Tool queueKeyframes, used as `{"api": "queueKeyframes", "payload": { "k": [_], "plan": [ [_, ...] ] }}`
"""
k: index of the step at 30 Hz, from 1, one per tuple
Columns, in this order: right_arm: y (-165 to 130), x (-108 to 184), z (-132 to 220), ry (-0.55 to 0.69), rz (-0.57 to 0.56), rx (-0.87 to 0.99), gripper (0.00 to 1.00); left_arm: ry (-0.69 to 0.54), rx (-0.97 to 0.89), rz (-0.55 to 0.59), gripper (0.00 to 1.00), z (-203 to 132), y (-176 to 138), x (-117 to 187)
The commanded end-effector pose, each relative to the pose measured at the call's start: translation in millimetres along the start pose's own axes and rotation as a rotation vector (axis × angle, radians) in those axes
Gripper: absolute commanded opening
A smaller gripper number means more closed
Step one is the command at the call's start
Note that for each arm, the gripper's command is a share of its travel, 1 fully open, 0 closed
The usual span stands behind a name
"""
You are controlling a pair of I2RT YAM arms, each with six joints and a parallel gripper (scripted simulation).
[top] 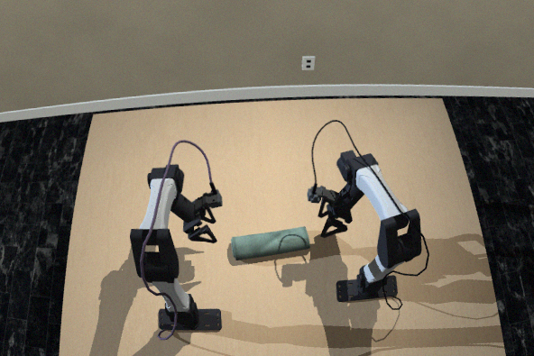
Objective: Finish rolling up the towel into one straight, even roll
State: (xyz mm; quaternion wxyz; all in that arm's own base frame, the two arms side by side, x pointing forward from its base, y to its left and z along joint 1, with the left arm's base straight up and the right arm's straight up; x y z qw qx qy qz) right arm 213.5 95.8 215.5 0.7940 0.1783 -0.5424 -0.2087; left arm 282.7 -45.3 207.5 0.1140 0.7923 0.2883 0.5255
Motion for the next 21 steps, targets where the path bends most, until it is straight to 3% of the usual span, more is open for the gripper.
{"api": "queueKeyframes", "payload": {
  "k": [1, 21],
  "plan": [
    [-7, 15, 22, -0.145, 0.054, 0.045, 0.85, 0.131, -0.103, 0.037, 0.85, -18, -7, 17],
    [-38, 57, 144, -0.68, 0.207, 0.295, 0.85, 0.625, -0.46, 0.133, 0.85, -107, -41, 73]
  ]
}}
Point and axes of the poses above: on each arm, the point where the finger pads meet when closed, its own x axis back along the fingers, its own z axis across the jaws, y = z × x, the point moved 10 cm from there along x, back along the fingers, and after that the axes turned 4 degrees about x, right-handed, at the moved point
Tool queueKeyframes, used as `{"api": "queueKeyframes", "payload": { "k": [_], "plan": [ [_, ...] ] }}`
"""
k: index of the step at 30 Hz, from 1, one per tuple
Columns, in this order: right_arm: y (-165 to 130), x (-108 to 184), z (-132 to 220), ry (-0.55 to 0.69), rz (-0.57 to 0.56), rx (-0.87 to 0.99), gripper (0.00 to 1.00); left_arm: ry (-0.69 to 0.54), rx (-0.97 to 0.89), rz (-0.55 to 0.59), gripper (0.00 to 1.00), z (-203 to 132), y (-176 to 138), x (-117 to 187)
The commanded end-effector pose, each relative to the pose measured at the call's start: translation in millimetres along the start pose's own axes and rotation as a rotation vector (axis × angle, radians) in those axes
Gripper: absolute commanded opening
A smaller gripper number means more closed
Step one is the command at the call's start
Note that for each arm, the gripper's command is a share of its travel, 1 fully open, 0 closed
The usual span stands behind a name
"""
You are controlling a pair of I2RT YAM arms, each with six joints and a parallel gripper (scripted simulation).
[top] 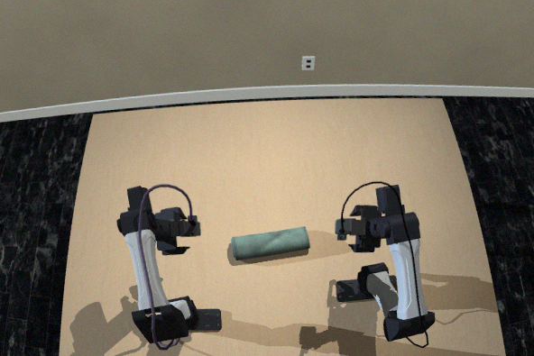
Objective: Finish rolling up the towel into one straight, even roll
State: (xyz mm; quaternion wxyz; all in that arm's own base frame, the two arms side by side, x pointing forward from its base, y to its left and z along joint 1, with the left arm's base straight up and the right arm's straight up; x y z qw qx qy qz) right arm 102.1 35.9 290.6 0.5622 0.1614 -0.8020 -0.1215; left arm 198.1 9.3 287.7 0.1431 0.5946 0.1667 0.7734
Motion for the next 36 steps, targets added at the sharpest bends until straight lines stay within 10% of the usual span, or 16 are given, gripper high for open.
{"api": "queueKeyframes", "payload": {
  "k": [1, 36],
  "plan": [
    [-8, 7, 9, -0.023, 0.041, 0.043, 0.85, 0.06, -0.093, 0.011, 0.85, -4, -6, 5],
    [-15, 31, 32, -0.172, 0.079, 0.114, 0.85, 0.198, -0.191, 0.034, 0.85, -20, -13, 27]
  ]
}}
Point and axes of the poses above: on each arm, the point where the finger pads meet when closed, its own x axis back along the fingers, its own z axis across the jaws, y = z × x, the point moved 10 cm from there along x, back along the fingers, and after that the axes turned 4 degrees about x, right-handed, at the moved point
